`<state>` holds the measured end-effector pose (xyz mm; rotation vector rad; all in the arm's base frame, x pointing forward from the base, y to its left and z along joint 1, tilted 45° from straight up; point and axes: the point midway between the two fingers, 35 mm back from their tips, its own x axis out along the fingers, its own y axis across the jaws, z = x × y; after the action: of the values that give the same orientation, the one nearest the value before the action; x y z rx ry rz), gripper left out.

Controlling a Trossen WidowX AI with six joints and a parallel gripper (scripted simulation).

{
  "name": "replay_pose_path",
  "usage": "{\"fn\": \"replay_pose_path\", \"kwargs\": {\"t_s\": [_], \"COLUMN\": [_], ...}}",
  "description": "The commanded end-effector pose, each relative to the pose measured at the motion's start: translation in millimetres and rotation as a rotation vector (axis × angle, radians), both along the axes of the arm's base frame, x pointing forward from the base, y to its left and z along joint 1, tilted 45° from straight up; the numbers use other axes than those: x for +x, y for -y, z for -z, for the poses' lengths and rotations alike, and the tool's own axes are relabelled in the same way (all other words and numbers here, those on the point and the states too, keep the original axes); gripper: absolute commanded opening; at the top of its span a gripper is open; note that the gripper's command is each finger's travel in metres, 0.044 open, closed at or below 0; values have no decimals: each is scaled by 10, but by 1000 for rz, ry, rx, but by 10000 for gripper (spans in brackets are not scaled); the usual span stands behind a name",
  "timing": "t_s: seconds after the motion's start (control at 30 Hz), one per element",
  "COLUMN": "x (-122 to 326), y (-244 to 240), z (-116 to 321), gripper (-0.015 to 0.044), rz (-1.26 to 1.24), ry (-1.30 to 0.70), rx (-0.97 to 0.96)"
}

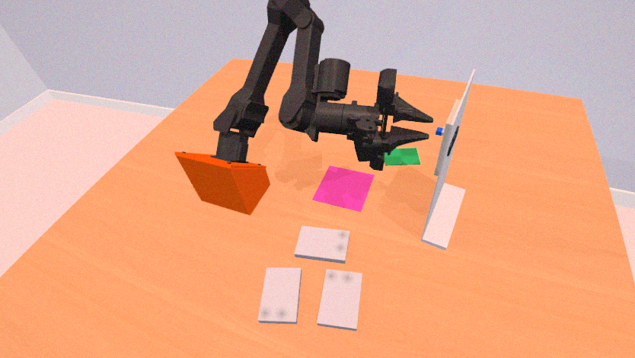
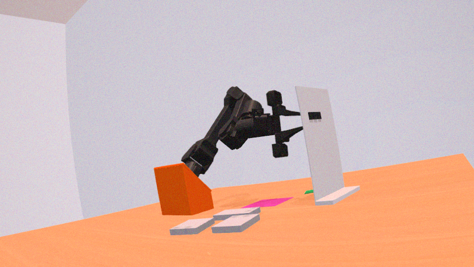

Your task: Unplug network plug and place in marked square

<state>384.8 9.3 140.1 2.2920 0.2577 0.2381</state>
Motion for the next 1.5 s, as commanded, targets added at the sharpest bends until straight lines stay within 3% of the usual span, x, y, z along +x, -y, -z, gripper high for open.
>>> {"fn": "replay_pose_path", "kwargs": {"t_s": [0.0,0.4,1.17,1.47], "x": [83,225,225,199], "y": [4,-1,-1,1], "z": [1,26,26,21], "gripper": [156,156,3,0], "rz": [4,4,4,4], "ry": [7,13,13,12], "rx": [2,4,4,3]}}
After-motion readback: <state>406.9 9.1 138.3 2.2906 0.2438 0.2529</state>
